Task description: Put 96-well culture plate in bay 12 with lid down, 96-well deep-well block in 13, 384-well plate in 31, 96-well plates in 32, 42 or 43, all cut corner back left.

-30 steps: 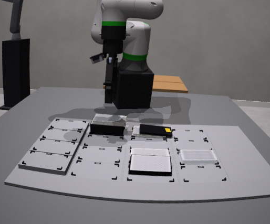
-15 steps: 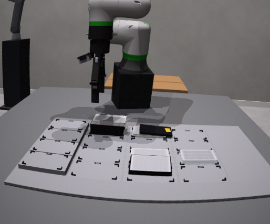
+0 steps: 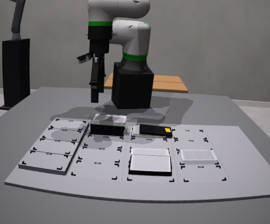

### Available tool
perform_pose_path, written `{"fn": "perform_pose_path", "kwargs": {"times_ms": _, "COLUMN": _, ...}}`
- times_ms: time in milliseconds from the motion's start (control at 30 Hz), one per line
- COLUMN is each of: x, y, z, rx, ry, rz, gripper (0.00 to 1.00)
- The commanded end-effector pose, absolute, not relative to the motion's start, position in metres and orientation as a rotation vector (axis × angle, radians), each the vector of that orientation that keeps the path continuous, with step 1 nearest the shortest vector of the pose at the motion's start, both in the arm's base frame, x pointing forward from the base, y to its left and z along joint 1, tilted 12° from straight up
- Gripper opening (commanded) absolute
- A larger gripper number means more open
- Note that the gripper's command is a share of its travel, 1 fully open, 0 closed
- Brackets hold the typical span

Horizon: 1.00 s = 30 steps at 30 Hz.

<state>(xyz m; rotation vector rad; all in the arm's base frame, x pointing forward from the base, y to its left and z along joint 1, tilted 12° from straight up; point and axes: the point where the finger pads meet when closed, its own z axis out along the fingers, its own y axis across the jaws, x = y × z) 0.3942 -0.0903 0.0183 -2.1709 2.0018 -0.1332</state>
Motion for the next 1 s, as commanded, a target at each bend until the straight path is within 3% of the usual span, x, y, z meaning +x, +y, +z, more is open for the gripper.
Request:
{"fn": "perform_pose_path", "kwargs": {"times_ms": 0, "x": 0.3946, "y": -0.0905, "z": 0.0188, "rx": -2.171, "ry": 2.001, "rz": -0.135, "gripper": 1.0}}
{"fn": "perform_pose_path", "kwargs": {"times_ms": 967, "x": 0.3983, "y": -0.0836, "z": 0.0201, "rx": -2.171, "ry": 2.001, "rz": -0.135, "gripper": 1.0}}
